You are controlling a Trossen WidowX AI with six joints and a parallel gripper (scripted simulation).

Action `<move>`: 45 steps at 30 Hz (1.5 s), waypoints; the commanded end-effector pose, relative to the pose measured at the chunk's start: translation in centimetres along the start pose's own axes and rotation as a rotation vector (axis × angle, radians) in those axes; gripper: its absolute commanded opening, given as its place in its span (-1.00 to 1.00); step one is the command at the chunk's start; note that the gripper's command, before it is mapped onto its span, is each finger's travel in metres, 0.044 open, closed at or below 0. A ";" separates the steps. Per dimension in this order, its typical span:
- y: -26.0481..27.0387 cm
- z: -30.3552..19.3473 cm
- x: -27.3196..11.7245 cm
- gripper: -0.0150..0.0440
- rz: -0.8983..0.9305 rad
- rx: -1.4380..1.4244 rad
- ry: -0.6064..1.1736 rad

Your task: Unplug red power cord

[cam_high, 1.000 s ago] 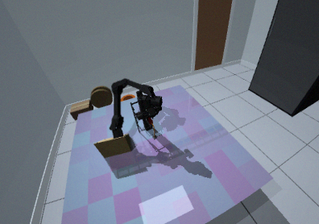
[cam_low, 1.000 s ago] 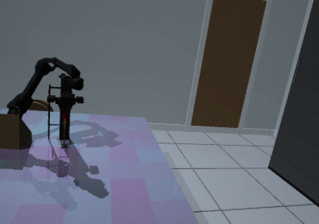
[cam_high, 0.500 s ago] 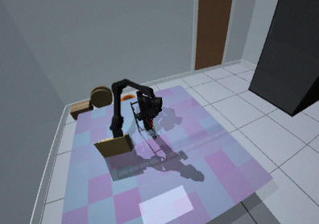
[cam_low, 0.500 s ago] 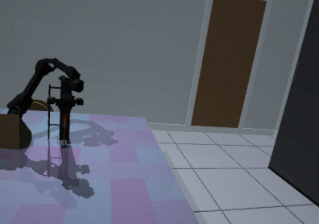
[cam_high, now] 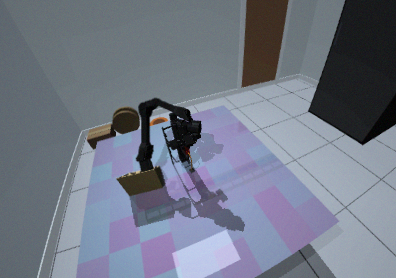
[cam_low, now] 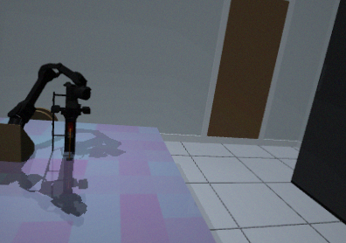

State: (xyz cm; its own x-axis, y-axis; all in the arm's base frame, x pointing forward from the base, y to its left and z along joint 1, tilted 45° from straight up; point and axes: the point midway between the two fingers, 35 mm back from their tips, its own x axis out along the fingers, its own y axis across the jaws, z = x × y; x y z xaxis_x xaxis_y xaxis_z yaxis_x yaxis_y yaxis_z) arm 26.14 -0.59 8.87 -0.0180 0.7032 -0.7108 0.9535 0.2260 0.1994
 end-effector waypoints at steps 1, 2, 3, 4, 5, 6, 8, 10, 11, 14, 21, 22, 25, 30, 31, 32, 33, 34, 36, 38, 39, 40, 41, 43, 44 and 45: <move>0.1 0.5 -0.1 -0.49 0.001 -0.001 -0.002; 0.1 0.7 -0.1 -0.49 0.001 0.000 -0.002; 0.1 0.8 -0.1 -0.49 0.001 0.000 -0.002; 0.1 1.0 -0.1 -0.49 0.001 0.000 -0.002; 0.1 1.1 -0.1 -0.49 0.001 0.000 -0.002; 0.1 1.3 -0.1 -0.49 0.001 0.000 -0.002; 0.2 1.6 -0.1 -0.49 0.001 0.000 -0.002; 0.2 1.9 -0.1 -0.49 0.001 0.001 -0.002; 0.2 2.1 -0.1 -0.49 0.001 0.001 -0.002; 0.2 2.6 -0.2 -0.49 0.001 0.001 -0.003; 0.2 3.7 -0.3 -0.49 0.002 0.002 -0.003; 0.2 3.8 -0.3 -0.49 0.002 0.002 -0.003; 0.2 4.3 -0.4 -0.49 0.002 0.002 -0.003; 0.0 4.2 -0.3 -0.31 0.004 0.013 0.003; 0.0 4.2 -0.3 -0.22 0.004 0.013 0.003; 0.0 4.2 -0.3 -0.14 0.004 0.013 0.003; 0.0 4.2 -0.3 -0.05 0.004 0.013 0.003; 0.0 4.2 -0.3 0.04 0.004 0.013 0.003; 0.0 4.2 -0.3 0.05 0.004 0.013 0.003; 0.0 4.2 -0.3 0.05 0.004 0.013 0.003; 0.0 4.2 -0.3 0.05 0.004 0.013 0.003; 0.0 4.2 -0.3 0.05 0.004 0.013 0.003; 0.0 4.2 -0.3 0.05 0.004 0.013 0.003; 0.0 4.2 -0.3 0.05 0.004 0.013 0.003; 0.0 4.2 -0.4 0.05 0.004 0.011 0.002; 0.0 4.2 -0.8 0.05 0.004 0.007 0.002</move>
State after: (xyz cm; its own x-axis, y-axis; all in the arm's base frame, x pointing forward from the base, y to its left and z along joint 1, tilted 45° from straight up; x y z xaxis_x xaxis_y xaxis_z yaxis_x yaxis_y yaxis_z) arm 27.41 -3.63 6.29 -0.0150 0.7057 -0.7084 0.9570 0.2154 0.1943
